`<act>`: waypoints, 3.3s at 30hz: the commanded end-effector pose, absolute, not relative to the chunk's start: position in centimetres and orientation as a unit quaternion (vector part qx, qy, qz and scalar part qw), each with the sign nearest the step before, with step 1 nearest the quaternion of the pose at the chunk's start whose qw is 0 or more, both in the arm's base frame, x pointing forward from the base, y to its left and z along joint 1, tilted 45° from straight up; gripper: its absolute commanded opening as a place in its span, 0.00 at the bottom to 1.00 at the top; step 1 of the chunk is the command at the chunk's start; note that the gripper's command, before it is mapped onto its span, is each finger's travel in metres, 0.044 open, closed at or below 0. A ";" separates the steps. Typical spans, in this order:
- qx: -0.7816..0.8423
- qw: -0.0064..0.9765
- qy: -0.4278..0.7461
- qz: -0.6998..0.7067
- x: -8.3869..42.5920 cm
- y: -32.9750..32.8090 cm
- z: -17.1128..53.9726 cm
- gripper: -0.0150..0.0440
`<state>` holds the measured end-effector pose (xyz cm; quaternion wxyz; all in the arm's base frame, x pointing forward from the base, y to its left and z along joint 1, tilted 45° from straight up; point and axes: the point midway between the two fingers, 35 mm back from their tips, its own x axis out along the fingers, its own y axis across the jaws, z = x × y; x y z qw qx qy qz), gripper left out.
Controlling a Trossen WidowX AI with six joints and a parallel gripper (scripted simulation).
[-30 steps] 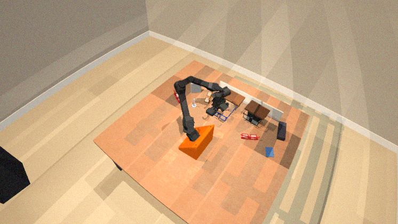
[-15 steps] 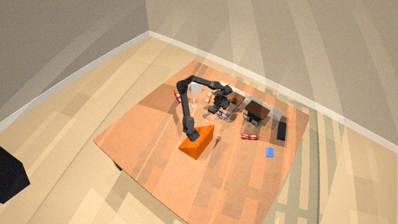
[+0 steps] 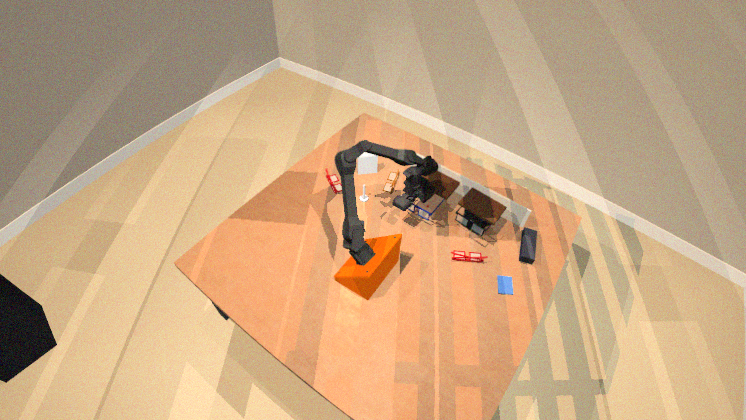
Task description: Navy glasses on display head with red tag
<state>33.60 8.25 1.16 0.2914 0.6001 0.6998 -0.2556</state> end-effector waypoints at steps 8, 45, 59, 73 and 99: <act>0.601 0.289 0.700 -0.255 35.4 8.7 1.2 0.25; 0.602 0.290 0.699 -0.254 40.4 9.5 1.2 0.25; 0.602 0.290 0.699 -0.254 40.6 9.6 1.1 0.25; 0.602 0.290 0.699 -0.254 40.6 9.7 1.0 0.25; 0.601 0.294 0.699 -0.253 40.6 9.9 0.7 0.30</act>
